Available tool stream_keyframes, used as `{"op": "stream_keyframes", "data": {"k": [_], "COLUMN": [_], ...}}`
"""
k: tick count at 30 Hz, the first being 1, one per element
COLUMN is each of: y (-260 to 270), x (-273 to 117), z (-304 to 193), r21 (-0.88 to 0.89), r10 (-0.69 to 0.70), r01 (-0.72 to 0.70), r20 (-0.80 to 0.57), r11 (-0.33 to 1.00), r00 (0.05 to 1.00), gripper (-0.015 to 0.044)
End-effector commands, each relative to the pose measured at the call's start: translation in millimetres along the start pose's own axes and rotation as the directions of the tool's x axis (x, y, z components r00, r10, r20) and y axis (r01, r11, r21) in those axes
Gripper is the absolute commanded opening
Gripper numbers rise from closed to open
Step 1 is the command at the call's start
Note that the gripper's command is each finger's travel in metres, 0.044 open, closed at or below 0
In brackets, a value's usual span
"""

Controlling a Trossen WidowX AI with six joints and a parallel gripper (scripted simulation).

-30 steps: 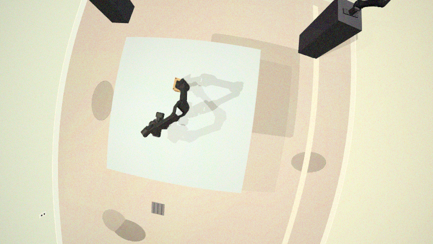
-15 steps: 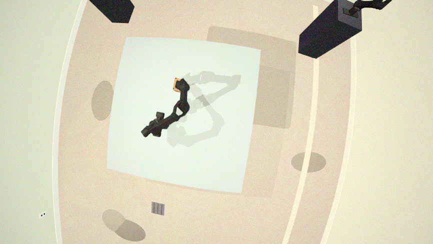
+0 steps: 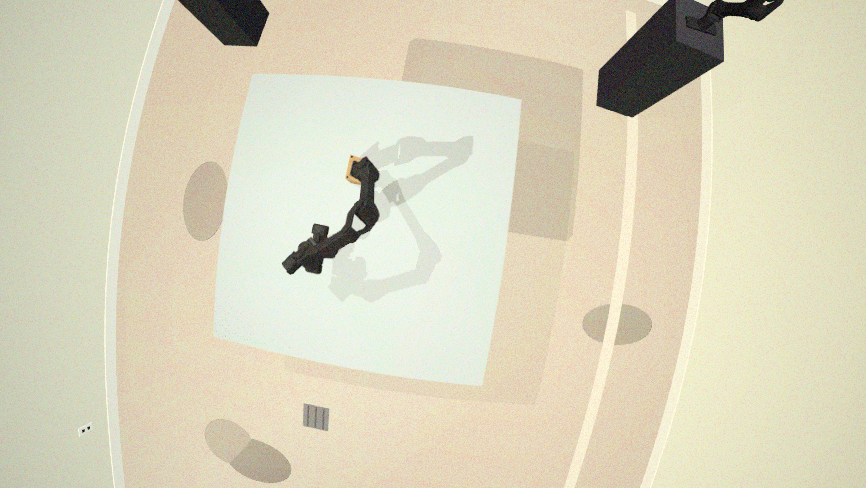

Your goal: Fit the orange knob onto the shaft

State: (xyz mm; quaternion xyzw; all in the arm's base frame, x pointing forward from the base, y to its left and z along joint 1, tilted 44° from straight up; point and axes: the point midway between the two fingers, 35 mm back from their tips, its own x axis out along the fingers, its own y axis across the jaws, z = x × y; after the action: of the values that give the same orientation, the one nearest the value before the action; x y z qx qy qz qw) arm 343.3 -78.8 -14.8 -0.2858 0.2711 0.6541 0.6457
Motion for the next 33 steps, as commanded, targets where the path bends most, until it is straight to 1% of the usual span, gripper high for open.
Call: {"op": "stream_keyframes", "data": {"k": [1, 6, 10, 12, 33], "y": [-0.8, -1.4, -2.2, -2.3, 1.7], "x": [-3.0, -4.7, -4.4, -3.5, 0.0], "z": [-0.6, 0.0, 0.1, 0.1, 1.1], "r21": [-0.001, -0.027, -0.169, -0.209, -0.209], "r10": [-0.002, -0.002, -0.002, -0.002, -0.001], "r01": [0.002, 0.002, 0.002, 0.002, 0.002], "r20": [0.001, 0.001, 0.001, 0.001, 0.001], "r11": [1.0, 1.0, 0.986, 0.978, 0.978], "r00": [1.0, 1.0, 1.0, 1.0, 1.0], "gripper": [0.0, 0.0, 0.0, 0.0, 0.0]}}
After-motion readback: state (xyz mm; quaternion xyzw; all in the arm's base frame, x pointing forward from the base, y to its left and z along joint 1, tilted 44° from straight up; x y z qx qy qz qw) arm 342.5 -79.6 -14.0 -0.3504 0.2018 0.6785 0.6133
